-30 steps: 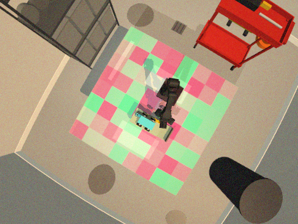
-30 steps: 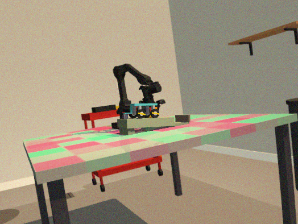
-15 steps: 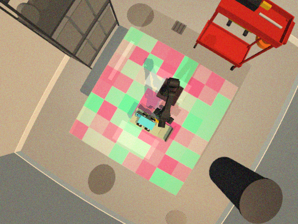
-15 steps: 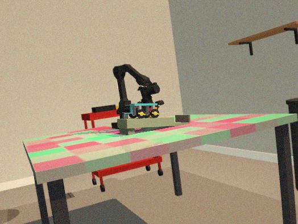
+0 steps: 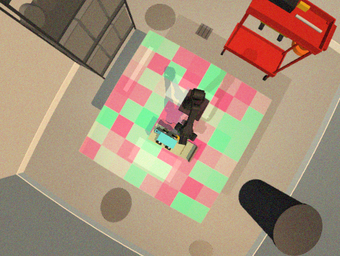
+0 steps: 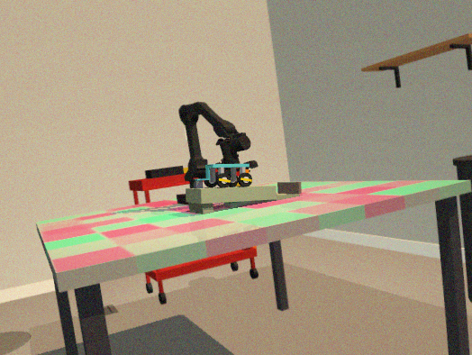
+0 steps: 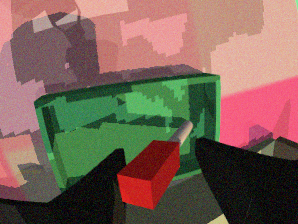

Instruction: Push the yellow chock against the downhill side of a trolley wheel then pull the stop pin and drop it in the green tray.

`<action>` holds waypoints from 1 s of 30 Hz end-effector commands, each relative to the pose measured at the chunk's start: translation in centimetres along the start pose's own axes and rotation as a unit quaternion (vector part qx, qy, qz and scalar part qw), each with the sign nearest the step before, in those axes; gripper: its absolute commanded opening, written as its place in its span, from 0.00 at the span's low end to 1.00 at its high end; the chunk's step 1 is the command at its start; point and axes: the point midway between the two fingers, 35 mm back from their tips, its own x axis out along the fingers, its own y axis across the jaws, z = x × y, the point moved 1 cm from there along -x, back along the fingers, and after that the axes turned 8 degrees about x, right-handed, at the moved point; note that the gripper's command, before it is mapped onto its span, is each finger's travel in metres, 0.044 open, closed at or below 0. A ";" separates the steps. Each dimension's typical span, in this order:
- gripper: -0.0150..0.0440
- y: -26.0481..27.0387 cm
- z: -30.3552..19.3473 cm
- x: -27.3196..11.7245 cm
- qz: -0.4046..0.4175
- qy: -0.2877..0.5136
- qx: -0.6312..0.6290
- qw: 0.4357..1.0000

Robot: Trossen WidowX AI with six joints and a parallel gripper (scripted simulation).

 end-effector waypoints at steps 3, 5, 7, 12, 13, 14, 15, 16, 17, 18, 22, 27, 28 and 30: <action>0.58 0.4 -0.1 0.2 -0.003 0.000 -0.001 1.000; 0.58 0.5 -0.1 0.2 -0.003 0.000 -0.001 1.000; 0.58 0.7 -0.1 0.3 -0.003 0.000 -0.001 1.000; 0.58 1.0 -0.2 0.5 -0.002 0.000 -0.001 1.000; 0.58 1.0 -0.2 0.5 -0.002 0.000 -0.001 1.000; 0.58 1.1 -0.2 0.6 -0.002 0.000 -0.001 1.000; 0.58 1.2 -0.2 0.6 -0.002 0.000 -0.001 1.000; 0.58 1.2 -0.2 0.6 -0.002 0.000 -0.001 1.000; 0.58 1.3 -0.2 0.7 -0.002 0.000 -0.001 1.000; 0.58 1.3 -0.2 0.7 -0.002 0.000 -0.001 1.000; 0.58 1.6 -0.3 0.8 -0.002 0.000 -0.001 1.000; 0.58 1.9 -0.4 1.0 -0.002 0.000 -0.001 1.000; 0.58 1.9 -0.4 1.1 -0.002 0.000 -0.001 1.000; 0.58 2.0 -0.4 1.1 -0.002 0.000 -0.001 1.000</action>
